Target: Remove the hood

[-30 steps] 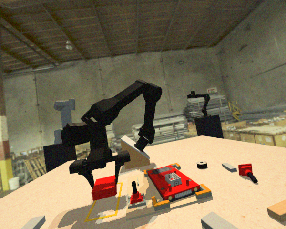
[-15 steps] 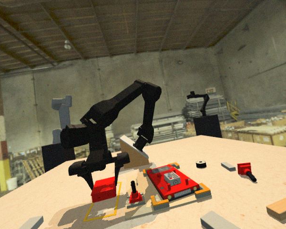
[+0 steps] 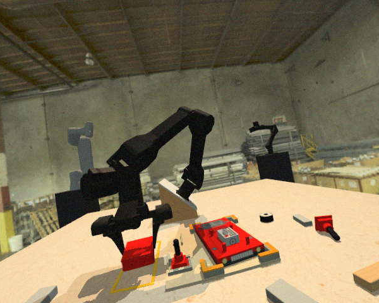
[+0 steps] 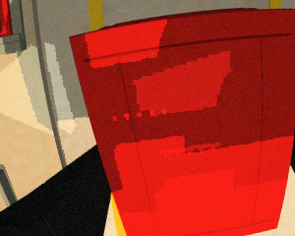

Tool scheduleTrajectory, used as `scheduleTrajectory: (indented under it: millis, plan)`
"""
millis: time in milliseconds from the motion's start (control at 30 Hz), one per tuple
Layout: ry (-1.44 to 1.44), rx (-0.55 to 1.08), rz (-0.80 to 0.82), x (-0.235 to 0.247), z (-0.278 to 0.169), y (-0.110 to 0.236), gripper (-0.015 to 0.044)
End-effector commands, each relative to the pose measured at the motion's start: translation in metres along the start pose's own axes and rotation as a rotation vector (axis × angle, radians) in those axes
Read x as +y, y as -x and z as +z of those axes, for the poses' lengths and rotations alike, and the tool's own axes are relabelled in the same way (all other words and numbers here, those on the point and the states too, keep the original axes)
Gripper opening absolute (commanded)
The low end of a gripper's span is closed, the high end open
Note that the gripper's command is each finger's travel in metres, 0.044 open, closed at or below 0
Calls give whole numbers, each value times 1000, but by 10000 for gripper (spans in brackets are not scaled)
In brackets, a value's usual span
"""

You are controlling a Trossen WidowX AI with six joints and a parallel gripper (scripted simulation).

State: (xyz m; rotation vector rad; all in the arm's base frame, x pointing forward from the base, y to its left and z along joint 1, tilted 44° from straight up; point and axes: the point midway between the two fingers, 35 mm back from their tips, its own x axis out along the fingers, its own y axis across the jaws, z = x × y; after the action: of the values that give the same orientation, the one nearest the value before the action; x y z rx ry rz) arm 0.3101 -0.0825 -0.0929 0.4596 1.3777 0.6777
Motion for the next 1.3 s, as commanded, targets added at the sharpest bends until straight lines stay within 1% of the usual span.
scheduleTrajectory:
  millis: [0, 633, 1167, 1200, 1267]
  plan:
    - [-5, -5, 5, 0, 0, -3, 0]
    - [-4, -5, 6, 1, 0, -12, 0]
    - [0, 0, 1, 0, 0, -10, 420]
    - [0, 0, 1, 0, 0, -10, 440]
    - [0, 0, 1, 0, 1, -2, 440]
